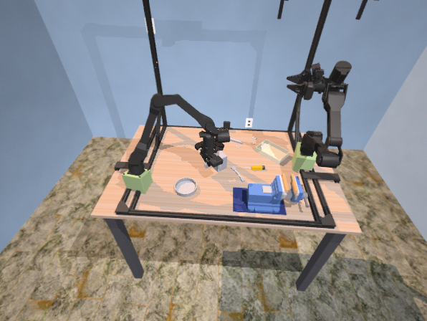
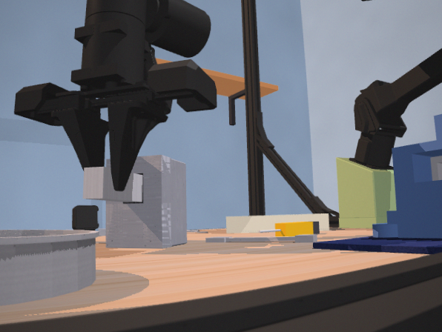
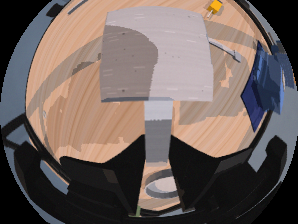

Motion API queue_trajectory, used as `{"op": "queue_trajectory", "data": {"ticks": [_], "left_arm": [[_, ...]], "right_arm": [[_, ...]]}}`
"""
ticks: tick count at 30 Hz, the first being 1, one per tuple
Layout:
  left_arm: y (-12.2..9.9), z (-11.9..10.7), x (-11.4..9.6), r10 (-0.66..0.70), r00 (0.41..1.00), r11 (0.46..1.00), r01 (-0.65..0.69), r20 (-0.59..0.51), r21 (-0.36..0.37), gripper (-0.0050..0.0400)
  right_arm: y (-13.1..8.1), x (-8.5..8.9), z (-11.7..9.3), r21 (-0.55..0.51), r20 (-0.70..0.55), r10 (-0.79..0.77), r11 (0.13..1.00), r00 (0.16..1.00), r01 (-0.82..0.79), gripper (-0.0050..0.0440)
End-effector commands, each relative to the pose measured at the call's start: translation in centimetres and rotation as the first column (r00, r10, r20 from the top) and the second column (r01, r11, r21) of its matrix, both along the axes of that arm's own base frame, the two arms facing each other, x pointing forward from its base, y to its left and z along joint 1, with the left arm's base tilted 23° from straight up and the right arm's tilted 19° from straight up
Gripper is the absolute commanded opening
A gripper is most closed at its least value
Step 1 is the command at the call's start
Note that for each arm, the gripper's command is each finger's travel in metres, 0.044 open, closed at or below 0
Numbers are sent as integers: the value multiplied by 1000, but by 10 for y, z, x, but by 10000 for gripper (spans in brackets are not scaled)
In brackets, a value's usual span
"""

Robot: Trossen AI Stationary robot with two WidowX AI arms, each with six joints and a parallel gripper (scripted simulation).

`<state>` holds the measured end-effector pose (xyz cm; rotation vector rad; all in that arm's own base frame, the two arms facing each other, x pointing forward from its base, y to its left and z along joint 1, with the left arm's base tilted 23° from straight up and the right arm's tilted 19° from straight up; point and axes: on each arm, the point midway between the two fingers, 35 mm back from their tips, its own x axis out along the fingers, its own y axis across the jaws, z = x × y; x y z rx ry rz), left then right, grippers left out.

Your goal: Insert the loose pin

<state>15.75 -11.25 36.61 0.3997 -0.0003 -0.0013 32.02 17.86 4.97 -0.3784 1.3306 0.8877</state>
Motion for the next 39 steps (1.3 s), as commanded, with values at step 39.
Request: {"op": "queue_trajectory", "data": {"ticks": [39], "left_arm": [[0, 0, 0, 1, 1000, 1000, -1, 0, 2, 400]], "right_arm": [[3, -1, 2, 8, 6, -3, 1000, 1000, 3, 0]]}}
